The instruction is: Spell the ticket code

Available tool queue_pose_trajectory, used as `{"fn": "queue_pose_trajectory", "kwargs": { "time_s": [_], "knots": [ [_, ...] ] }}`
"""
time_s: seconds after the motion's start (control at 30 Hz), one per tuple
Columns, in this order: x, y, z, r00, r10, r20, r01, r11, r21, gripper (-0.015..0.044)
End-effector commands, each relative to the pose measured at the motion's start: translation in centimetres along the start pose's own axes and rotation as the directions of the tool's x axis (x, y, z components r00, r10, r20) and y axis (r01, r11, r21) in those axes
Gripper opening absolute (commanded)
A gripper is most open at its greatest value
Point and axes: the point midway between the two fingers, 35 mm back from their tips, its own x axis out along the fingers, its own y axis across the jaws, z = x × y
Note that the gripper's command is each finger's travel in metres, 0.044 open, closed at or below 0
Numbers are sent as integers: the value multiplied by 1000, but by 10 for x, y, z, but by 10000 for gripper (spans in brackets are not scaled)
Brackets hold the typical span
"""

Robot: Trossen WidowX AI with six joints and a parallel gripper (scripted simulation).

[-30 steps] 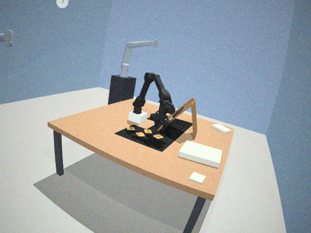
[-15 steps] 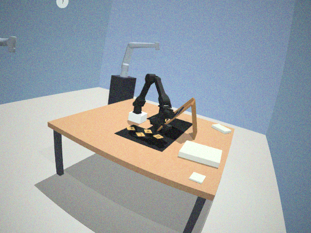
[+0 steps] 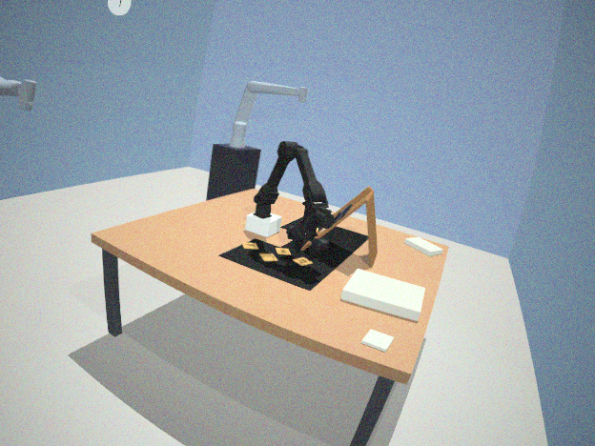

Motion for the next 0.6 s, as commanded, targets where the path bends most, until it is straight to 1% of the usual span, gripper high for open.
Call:
{"fn": "queue_pose_trajectory", "kwargs": {
  "time_s": [0.0,0.3,0.57],
  "knots": [
    [4,0,0,1000,-2,3,2,1000,6,340],
    [18,0,0,1000,-2,3,2,1000,6,340],
    [19,0,0,1000,-2,3,2,1000,6,340]
  ]
}}
